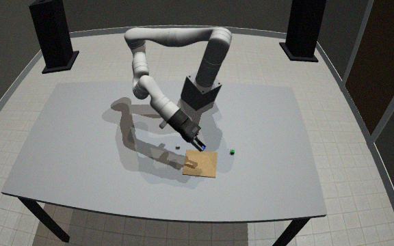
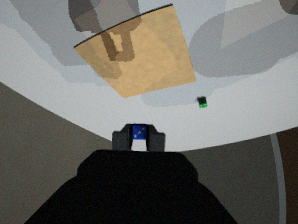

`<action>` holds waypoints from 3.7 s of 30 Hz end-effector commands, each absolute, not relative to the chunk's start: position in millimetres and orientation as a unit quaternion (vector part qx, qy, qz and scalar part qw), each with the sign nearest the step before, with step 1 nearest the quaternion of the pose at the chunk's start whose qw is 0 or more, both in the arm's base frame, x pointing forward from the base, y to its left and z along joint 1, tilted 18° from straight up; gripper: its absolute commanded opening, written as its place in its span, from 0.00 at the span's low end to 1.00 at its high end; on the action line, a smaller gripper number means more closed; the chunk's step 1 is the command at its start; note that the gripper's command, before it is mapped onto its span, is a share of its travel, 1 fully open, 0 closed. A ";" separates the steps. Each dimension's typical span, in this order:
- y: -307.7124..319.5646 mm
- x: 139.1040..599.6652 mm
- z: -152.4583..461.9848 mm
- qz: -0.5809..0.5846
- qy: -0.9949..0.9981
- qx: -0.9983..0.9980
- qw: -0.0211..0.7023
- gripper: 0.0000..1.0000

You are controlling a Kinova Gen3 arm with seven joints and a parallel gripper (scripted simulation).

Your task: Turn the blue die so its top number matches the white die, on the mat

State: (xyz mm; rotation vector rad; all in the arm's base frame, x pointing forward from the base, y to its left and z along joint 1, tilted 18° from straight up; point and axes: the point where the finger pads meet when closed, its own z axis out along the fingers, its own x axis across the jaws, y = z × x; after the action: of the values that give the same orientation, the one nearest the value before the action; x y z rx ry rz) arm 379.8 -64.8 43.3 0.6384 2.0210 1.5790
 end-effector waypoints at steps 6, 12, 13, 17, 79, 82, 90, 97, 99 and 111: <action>-65.5 380.7 44.2 0.588 0.732 0.235 0.251 0.34; -65.3 381.0 43.1 0.588 0.732 0.235 0.251 0.34; -65.2 381.3 42.2 0.588 0.732 0.235 0.251 0.34; -64.6 382.1 39.1 0.588 0.732 0.235 0.251 0.34; -52.4 400.8 -29.2 0.588 0.732 0.235 0.251 0.34; -52.4 400.8 -29.2 0.588 0.732 0.235 0.251 0.34; -52.2 401.1 -30.1 0.588 0.732 0.235 0.251 0.34; -51.4 402.2 -34.3 0.588 0.732 0.235 0.251 0.34; -51.3 402.4 -35.0 0.588 0.732 0.235 0.251 0.34; -50.6 403.4 -38.7 0.588 0.732 0.235 0.251 0.34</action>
State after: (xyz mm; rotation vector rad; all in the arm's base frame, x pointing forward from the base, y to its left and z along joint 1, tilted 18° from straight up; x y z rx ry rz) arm 403.2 -50.5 -39.1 0.6393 1.9924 1.6000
